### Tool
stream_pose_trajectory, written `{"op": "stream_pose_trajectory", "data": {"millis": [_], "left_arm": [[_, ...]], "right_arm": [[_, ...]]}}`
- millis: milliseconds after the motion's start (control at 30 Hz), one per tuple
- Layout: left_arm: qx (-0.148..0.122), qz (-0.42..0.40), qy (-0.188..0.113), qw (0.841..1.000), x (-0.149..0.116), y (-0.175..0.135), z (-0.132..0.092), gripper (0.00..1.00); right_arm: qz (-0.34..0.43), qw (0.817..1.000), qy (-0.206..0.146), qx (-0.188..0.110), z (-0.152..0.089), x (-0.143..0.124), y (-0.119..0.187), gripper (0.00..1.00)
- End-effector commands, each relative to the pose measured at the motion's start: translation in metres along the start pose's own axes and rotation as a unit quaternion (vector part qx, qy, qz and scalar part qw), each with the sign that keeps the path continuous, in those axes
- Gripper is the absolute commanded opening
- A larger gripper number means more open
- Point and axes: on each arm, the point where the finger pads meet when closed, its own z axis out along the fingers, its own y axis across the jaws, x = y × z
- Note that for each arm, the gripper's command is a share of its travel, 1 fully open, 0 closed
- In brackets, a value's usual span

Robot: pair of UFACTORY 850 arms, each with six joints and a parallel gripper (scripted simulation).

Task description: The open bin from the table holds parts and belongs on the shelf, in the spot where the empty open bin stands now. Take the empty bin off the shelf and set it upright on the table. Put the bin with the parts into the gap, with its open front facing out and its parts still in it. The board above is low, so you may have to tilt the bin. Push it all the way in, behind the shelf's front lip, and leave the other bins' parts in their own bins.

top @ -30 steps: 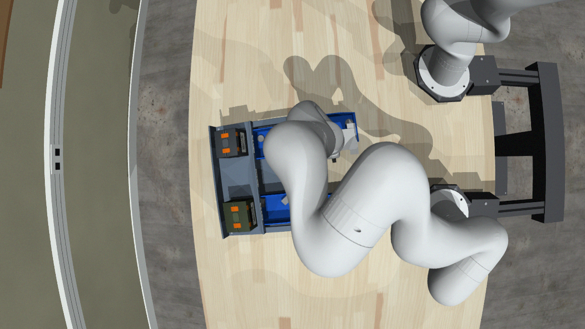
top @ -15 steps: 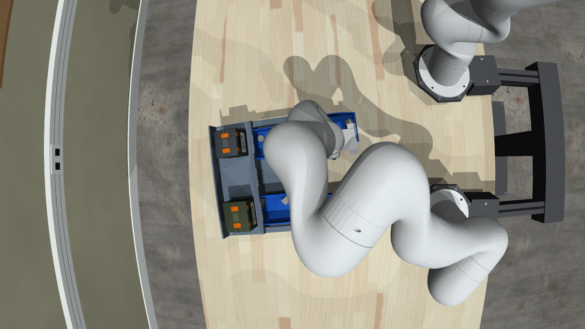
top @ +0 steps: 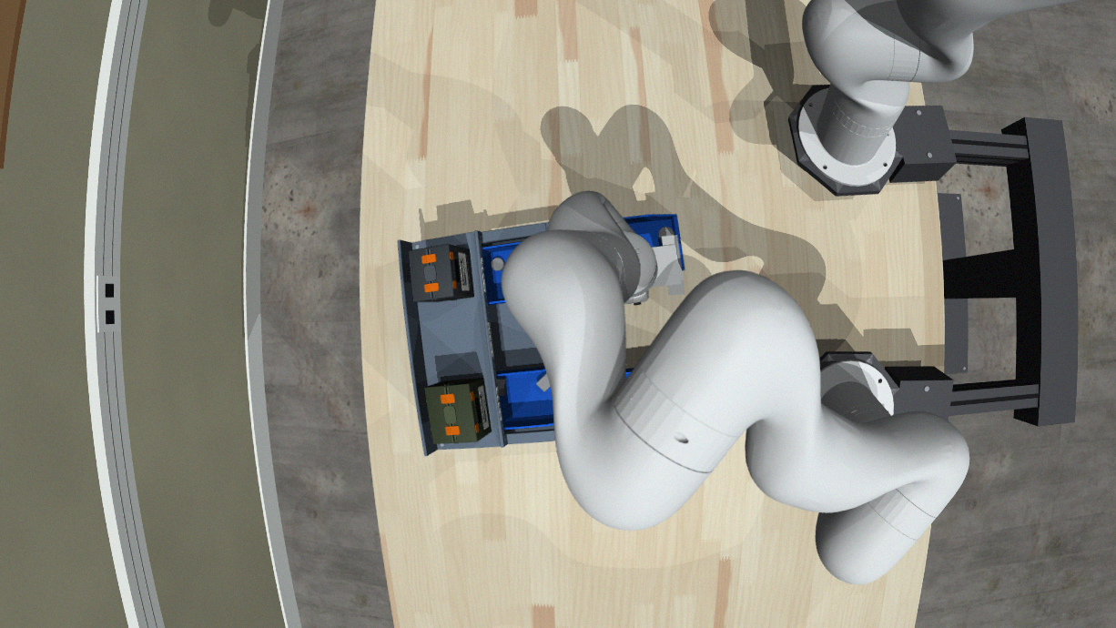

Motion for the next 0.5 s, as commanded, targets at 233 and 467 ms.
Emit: {"op": "stream_pose_trajectory", "data": {"millis": [233, 467], "left_arm": [[0.000, 0.000, 0.000, 1.000, -0.0005, -0.0005, -0.0004, 0.00], [0.000, 0.000, 0.000, 1.000, -0.0005, -0.0005, -0.0022, 0.00]], "right_arm": [[0.000, 1.000, 0.001, 0.000, -0.0009, 0.0004, 0.0000, 1.00], [0.000, 1.000, 0.001, 0.000, -0.0009, 0.0004, 0.0000, 1.00]]}}
